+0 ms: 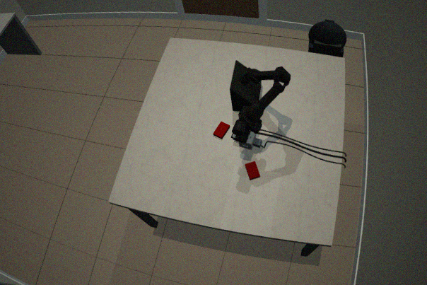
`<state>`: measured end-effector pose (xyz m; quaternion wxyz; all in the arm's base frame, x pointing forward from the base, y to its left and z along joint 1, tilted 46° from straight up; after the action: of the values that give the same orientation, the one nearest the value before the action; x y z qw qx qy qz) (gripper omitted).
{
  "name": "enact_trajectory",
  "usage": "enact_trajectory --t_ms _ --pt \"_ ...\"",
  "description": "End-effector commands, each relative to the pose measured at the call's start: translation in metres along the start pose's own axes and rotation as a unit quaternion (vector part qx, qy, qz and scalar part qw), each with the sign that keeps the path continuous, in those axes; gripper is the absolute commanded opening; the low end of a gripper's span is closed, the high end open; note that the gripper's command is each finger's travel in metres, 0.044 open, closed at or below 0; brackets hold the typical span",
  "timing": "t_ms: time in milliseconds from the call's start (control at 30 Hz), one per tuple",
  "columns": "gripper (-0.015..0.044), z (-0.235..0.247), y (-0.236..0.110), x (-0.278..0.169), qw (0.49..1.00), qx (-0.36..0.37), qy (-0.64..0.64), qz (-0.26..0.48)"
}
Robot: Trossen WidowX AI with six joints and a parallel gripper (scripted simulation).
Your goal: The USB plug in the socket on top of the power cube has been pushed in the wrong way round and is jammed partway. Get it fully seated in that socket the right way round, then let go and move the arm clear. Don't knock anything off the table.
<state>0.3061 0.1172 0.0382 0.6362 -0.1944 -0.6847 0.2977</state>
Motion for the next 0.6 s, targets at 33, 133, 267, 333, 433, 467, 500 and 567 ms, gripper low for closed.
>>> enact_trajectory --t_ms 33,133,267,333,433,467,500,567 --pt "0.0 0.0007 0.0012 0.0002 1.0 0.0 0.003 -0.003" --pt "0.0 0.0007 0.0015 0.0001 1.0 0.0 0.003 -0.003" --pt "0.0 0.0007 0.002 0.0001 1.0 0.0 0.003 -0.003" --pt "0.0 0.0007 0.0022 0.0001 1.0 0.0 0.003 -0.003" --pt "0.0 0.0007 0.0026 0.0001 1.0 0.0 0.003 -0.003" --pt "0.0 0.0007 0.0027 0.0001 1.0 0.0 0.003 -0.003" --pt "0.0 0.0007 0.0028 0.0001 1.0 0.0 0.003 -0.003" --pt "0.0 0.0007 0.0031 0.0001 1.0 0.0 0.003 -0.003"
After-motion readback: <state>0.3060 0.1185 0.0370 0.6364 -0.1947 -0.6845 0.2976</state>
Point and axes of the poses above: the point midway between the two fingers, 35 mm back from their tips, its own y axis out along the fingers, its own z axis across the jaws, x = y × z, the point moved 1 cm from there along -y, back along the fingers, and after that the axes turned 10 degrees about -y, right-handed, at the moved point
